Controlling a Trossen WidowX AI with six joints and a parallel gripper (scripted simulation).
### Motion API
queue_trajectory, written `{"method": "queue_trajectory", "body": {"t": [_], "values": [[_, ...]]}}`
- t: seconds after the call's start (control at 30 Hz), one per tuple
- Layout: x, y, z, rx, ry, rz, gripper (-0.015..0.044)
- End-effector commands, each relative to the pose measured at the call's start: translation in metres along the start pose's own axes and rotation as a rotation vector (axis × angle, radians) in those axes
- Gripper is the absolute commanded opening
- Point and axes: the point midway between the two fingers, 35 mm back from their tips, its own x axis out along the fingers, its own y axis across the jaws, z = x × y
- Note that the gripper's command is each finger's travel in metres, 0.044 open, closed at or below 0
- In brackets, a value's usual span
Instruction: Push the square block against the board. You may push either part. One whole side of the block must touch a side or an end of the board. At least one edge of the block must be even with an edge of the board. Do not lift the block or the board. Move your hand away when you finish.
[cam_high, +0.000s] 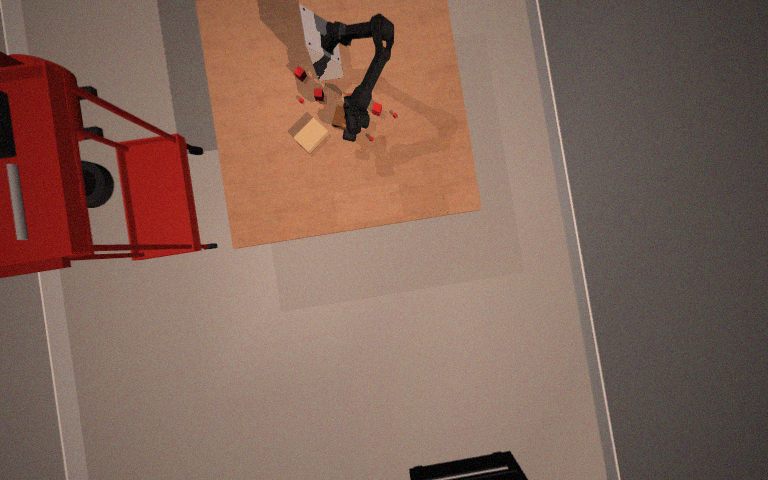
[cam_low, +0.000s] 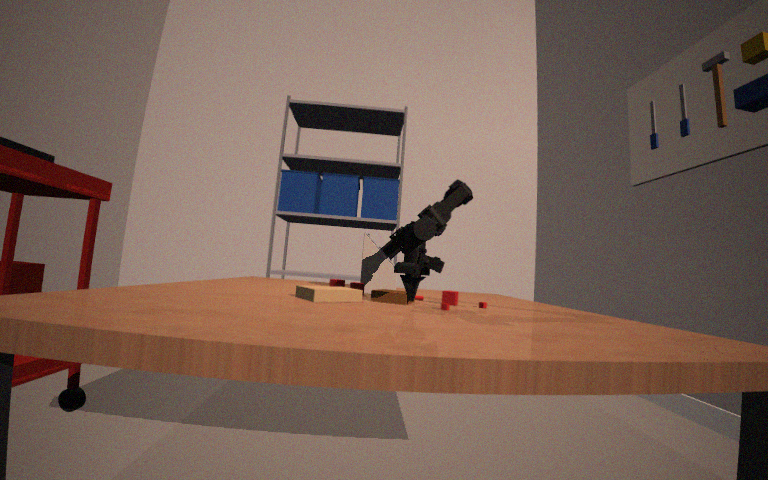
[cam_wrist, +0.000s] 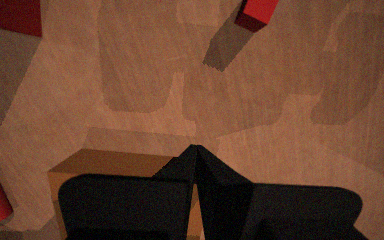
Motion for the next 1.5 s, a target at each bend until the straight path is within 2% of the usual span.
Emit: {"method": "queue_trajectory", "body": {"t": [0.0,1.47], "values": [[0.005,0.002,-0.011,0.011,0.008,0.014,0.0000],[0.004,0.006,-0.075,0.012,0.012,0.013,0.0000]]}}
